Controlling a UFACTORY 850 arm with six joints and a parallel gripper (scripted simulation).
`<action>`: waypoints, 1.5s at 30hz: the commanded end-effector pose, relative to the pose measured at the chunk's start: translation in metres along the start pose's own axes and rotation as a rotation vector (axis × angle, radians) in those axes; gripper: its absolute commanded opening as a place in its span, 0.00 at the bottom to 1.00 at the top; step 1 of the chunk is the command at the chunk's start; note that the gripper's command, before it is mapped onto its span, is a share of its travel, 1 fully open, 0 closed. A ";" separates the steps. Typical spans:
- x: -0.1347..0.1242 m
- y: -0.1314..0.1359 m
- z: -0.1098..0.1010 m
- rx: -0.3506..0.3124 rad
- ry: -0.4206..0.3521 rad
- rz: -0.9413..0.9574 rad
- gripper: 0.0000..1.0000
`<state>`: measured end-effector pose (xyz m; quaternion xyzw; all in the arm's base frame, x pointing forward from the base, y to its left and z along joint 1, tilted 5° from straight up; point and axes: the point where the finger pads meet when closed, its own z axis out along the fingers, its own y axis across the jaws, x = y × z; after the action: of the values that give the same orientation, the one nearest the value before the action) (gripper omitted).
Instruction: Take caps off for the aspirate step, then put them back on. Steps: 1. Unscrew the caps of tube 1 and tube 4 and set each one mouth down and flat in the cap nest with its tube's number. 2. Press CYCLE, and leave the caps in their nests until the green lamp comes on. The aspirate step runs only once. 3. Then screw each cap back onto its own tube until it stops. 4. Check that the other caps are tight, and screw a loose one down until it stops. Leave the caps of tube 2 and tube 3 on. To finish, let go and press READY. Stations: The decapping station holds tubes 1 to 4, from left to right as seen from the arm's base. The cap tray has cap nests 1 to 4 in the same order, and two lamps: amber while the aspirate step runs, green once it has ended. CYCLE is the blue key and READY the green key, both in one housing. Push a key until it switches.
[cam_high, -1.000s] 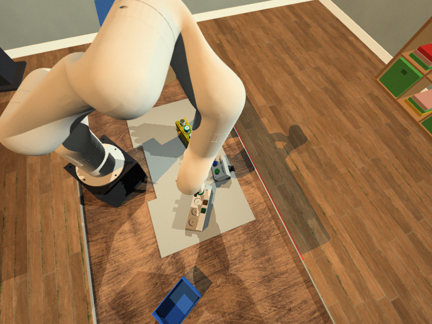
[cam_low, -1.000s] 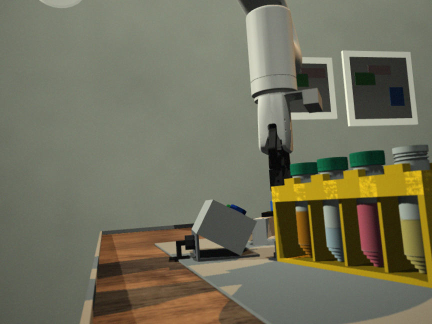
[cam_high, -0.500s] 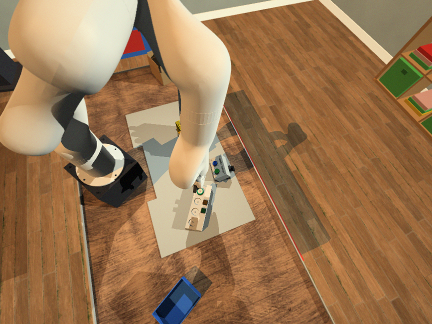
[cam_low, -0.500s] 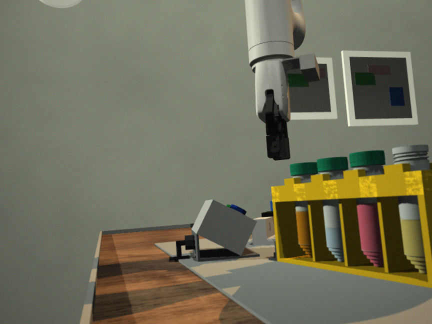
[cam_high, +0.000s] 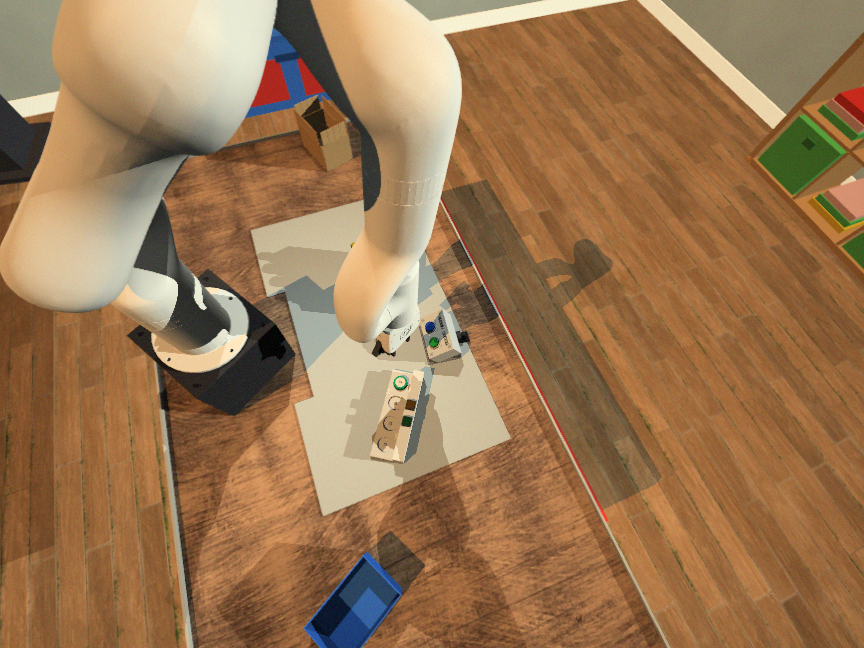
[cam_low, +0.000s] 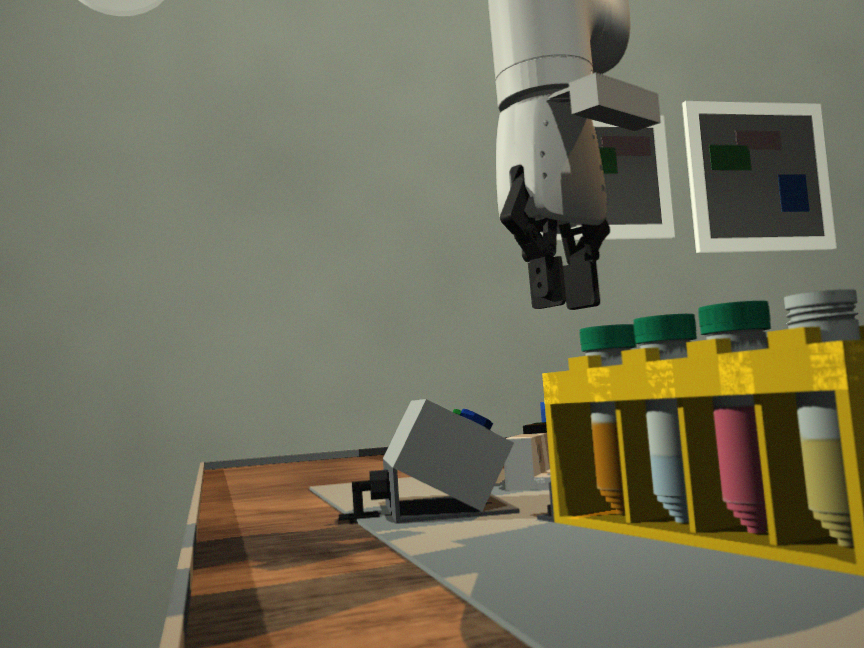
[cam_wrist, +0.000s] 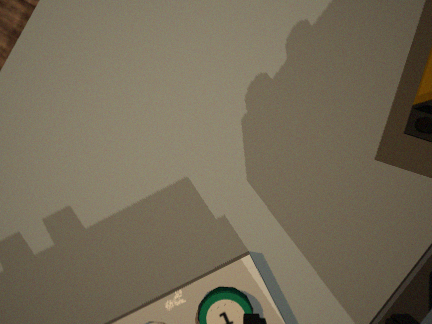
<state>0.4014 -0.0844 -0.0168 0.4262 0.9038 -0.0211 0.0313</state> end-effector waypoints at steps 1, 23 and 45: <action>0.017 0.020 0.000 -0.016 -0.010 0.277 0.46; 0.081 0.086 -0.001 -0.020 -0.003 1.098 0.46; 0.124 0.131 0.002 -0.020 -0.002 1.098 0.46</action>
<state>0.4226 0.0934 -0.0269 0.8350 0.5487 0.0009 0.0416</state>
